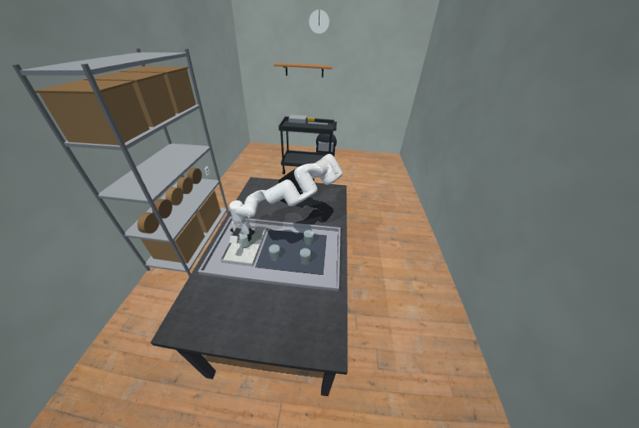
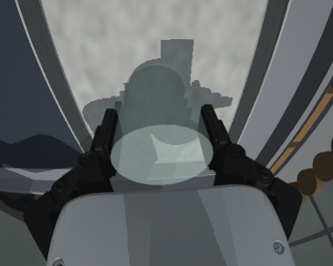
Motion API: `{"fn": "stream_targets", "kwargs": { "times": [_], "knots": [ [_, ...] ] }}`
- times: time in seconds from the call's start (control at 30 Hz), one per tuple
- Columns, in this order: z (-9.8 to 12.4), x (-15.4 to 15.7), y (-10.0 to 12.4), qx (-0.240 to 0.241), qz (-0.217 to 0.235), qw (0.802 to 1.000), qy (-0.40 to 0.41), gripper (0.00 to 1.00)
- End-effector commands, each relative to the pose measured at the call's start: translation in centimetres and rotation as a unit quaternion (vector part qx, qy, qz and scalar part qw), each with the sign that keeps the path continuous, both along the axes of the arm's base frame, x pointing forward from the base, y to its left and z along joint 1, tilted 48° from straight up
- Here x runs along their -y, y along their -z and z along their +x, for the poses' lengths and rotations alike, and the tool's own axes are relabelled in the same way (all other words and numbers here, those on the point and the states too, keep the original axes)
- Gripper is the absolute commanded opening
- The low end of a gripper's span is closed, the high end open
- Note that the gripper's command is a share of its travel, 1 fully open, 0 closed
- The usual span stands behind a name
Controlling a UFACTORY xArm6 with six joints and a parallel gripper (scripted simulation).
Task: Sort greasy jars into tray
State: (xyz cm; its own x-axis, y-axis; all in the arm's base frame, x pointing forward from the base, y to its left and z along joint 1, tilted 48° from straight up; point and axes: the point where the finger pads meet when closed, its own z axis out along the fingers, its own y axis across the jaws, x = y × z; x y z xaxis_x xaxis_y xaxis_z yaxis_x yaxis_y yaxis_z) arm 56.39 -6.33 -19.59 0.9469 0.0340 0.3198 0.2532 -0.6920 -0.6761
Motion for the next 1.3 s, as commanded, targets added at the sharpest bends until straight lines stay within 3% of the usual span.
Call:
{"fn": "stream_targets", "kwargs": {
  "times": [0.0,0.5,0.53,1.27],
  "knots": [
    [0.26,-0.12,0.16,0.002,-0.001,1.000,0.001,0.00],
    [0.47,-0.87,0.86,0.002,-0.001,1.000,0.001,0.00],
    [0.47,-0.87,0.86,0.002,-0.001,1.000,0.001,1.00],
    [0.47,-0.87,0.86,0.002,-0.001,1.000,0.001,1.00]
  ]
}}
